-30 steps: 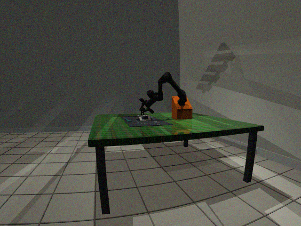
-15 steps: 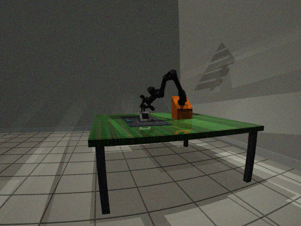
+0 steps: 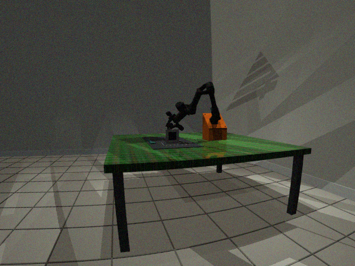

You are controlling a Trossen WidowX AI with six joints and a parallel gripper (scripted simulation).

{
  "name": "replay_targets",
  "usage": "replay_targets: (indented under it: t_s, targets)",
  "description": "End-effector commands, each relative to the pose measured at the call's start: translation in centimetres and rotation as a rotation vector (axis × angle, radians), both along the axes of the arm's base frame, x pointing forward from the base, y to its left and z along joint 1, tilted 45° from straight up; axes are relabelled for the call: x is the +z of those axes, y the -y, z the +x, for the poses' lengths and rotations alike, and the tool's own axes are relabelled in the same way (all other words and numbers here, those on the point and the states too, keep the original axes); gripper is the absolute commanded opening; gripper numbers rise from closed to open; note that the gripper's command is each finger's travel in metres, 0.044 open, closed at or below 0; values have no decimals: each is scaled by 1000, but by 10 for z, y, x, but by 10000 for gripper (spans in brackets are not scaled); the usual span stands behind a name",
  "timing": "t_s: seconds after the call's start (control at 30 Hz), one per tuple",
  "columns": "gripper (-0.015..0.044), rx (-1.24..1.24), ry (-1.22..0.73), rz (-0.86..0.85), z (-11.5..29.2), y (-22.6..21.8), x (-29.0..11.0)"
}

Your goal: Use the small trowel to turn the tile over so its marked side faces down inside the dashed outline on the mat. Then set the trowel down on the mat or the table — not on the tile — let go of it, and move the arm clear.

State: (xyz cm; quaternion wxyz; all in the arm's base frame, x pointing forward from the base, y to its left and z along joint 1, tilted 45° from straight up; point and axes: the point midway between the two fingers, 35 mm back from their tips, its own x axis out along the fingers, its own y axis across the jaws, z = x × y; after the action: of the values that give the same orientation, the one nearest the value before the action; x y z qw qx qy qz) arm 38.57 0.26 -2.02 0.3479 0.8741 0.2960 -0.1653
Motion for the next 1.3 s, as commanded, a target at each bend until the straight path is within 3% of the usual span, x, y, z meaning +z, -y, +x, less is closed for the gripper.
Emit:
replay_targets:
  t_s: [0.0,0.77,1.27]
  targets:
    - [0,-20,6,-6,2,3,4]
    - [0,-20,5,-4,5,-39,6]
    - [0,-18,-1,-15,0,47,-13]
